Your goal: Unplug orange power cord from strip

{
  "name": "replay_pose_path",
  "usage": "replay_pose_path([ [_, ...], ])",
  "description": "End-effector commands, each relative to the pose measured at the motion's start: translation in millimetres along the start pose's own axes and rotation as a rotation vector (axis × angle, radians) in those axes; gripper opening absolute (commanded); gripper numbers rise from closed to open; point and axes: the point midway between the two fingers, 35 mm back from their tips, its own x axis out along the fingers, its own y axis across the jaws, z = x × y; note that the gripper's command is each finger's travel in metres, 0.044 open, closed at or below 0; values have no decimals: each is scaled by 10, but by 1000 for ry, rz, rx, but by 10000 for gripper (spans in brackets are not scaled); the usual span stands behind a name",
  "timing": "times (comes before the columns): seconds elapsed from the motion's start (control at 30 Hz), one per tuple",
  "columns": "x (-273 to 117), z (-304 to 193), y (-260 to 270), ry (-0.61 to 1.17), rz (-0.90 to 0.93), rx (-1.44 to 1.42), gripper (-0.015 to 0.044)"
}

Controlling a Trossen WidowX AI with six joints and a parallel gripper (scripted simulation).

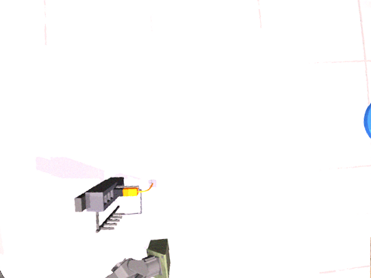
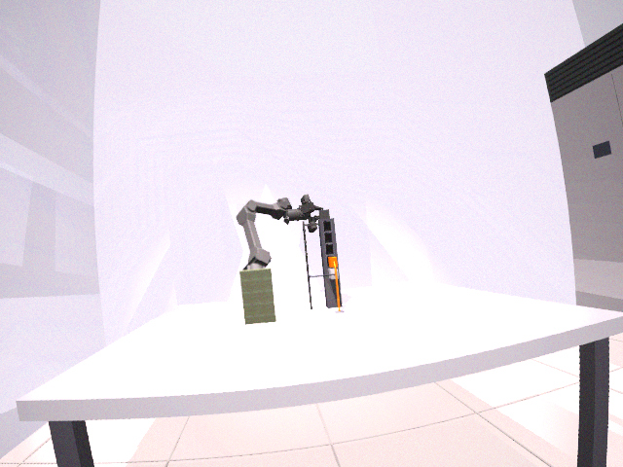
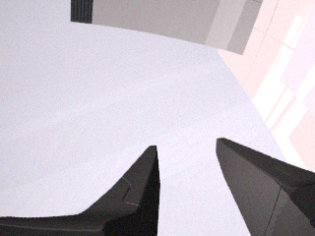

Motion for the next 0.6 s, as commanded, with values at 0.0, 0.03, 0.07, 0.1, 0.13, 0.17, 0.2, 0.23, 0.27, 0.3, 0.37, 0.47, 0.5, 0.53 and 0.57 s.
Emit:
replay_pose_path([
  [0.0, 180, 213, -224, -41, -57, -93, 160],
  [0.03, 216, 276, -261, -53, -69, -114, 160],
  [0.07, 252, 341, -298, -64, -81, -135, 160],
  [0.1, 286, 407, -335, -75, -93, -155, 160],
  [0.13, 319, 475, -371, -86, -106, -175, 160],
  [0.17, 351, 545, -406, -98, -119, -194, 160],
  [0.2, 381, 616, -440, -109, -132, -212, 160],
  [0.23, 410, 689, -474, -121, -146, -231, 160],
  [0.27, 437, 763, -507, -132, -159, -248, 160],
  [0.3, 463, 838, -539, -144, -173, -265, 160],
  [0.37, 509, 992, -600, -166, -202, -297, 160],
  [0.47, 566, 1231, -688, -200, -247, -341, 160],
  [0.5, 581, 1313, -716, -211, -262, -355, 160],
  [0.53, 595, 1395, -743, -222, -278, -368, 160],
  [0.57, 607, 1479, -769, -233, -293, -380, 160],
])
